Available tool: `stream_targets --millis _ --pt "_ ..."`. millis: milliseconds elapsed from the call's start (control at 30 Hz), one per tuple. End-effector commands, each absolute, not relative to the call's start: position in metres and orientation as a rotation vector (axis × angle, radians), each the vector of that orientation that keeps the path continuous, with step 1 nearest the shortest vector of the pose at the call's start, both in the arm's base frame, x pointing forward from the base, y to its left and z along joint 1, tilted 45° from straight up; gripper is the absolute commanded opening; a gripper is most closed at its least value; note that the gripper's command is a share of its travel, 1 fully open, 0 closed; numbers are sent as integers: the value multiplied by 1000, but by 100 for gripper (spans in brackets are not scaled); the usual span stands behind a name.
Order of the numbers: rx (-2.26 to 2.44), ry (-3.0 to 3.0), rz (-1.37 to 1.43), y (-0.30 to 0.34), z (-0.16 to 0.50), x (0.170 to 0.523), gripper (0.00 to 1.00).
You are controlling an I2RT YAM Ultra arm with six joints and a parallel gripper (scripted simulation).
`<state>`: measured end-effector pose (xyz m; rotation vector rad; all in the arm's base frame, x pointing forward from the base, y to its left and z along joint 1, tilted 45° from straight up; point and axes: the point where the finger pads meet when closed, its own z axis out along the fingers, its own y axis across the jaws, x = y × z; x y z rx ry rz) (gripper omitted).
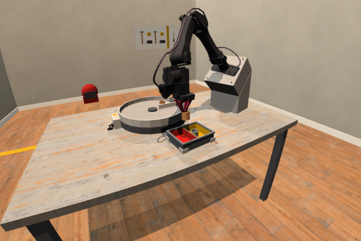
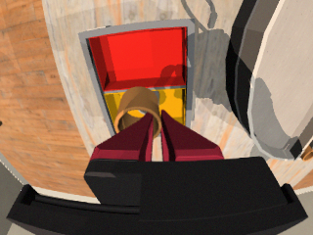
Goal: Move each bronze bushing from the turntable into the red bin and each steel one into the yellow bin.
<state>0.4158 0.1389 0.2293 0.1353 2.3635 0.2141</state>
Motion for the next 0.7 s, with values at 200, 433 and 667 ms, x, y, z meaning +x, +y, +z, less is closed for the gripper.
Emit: stream_targets --millis 200,433,667 --pt "172 2328 206 145 252 414 0" --pt "169 2322 207 146 253 416 0" --pt "169 2321 208 146 253 416 0"
